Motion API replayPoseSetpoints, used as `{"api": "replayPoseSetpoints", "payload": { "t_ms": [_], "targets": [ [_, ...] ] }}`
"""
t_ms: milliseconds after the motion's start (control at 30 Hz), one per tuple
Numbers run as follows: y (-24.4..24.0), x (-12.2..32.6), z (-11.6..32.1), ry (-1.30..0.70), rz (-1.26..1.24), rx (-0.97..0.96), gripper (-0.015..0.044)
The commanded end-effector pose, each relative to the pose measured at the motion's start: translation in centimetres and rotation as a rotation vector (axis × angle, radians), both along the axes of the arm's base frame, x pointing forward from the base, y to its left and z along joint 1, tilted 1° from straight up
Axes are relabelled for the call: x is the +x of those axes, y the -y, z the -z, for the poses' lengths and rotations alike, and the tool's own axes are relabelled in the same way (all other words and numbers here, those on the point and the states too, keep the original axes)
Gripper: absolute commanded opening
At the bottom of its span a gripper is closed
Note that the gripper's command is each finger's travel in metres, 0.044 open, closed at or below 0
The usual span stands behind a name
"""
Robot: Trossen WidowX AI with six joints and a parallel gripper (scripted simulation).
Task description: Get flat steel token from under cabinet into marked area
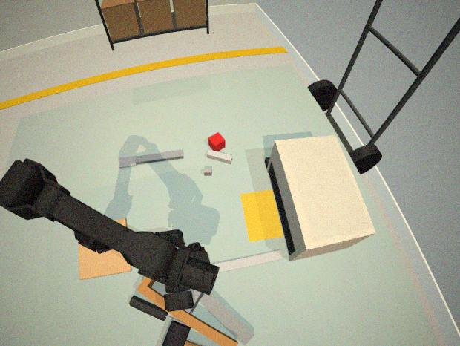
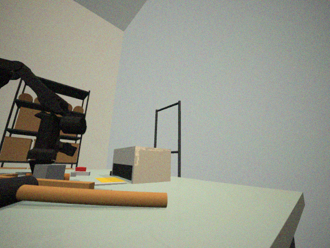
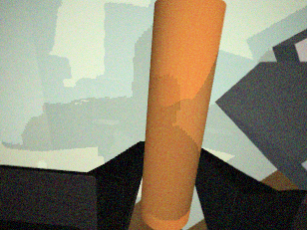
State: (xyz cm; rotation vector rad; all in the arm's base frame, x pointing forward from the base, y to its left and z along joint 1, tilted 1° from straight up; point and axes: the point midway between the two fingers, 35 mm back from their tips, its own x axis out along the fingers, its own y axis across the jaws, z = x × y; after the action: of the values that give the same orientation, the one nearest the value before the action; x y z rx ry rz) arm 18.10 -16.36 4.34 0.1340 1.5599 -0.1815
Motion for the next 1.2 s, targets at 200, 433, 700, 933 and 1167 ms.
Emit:
{"api": "replayPoseSetpoints", "payload": {
  "t_ms": [200,433,700,933,1167],
  "targets": [
    [-0.01,0.02,-0.01,0.000,-0.034,0.000,0.0079],
    [-0.01,0.01,-0.01,-0.001,-0.033,0.000,0.0200],
    [-0.02,-0.05,0.15,0.005,-0.034,0.000,0.0270],
    [0.01,-0.08,0.20,0.005,-0.032,0.000,0.0270],
    [-0.04,-0.04,0.58,0.005,-0.033,0.000,0.0270]
  ]
}}
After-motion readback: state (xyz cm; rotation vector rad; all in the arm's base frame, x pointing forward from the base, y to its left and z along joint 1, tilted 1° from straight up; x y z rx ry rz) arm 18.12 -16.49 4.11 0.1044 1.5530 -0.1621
